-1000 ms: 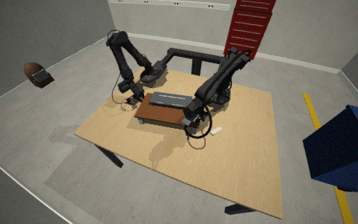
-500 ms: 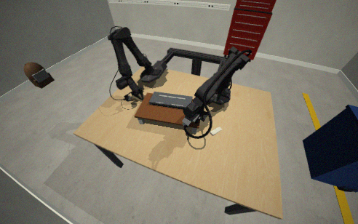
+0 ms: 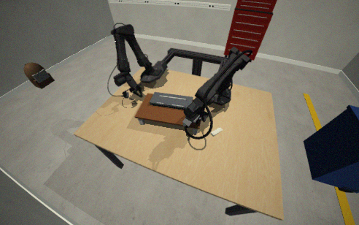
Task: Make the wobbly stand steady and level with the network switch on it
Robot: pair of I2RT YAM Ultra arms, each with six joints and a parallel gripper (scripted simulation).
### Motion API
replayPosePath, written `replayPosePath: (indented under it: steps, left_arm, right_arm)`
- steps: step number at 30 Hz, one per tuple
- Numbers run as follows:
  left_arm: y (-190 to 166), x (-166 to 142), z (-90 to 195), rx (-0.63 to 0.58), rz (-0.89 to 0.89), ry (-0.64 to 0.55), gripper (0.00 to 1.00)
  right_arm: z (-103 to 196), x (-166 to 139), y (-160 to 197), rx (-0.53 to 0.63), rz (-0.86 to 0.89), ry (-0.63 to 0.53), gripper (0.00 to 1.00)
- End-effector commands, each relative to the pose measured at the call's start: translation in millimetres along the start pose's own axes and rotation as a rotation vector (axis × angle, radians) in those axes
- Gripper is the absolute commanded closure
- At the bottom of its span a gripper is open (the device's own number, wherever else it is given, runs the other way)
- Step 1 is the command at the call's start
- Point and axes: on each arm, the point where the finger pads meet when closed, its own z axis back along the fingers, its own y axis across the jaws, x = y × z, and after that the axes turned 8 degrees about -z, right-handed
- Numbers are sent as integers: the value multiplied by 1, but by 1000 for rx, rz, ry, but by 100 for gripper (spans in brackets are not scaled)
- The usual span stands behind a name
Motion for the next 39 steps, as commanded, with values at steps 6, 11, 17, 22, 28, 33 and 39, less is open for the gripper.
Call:
replayPosePath:
  steps: [6,11,17,22,28,33,39]
  left_arm:
    - [-1,7,16,-1,1,-32,100]
    - [0,7,36,1,4,-42,100]
    - [-1,7,46,2,1,-40,100]
    - [-2,7,46,2,-1,-41,100]
    - [9,11,43,-21,39,-92,100]
    - [27,37,64,-57,108,-263,100]
    - [53,57,92,-80,178,-446,100]
  right_arm:
    - [1,-3,4,12,7,25,100]
    - [1,3,6,14,13,18,100]
    - [1,3,6,14,13,18,100]
    - [1,3,6,14,13,18,100]
    - [13,30,14,8,72,-99,100]
    - [33,66,24,-14,141,-231,100]
    - [62,104,37,-42,205,-380,100]
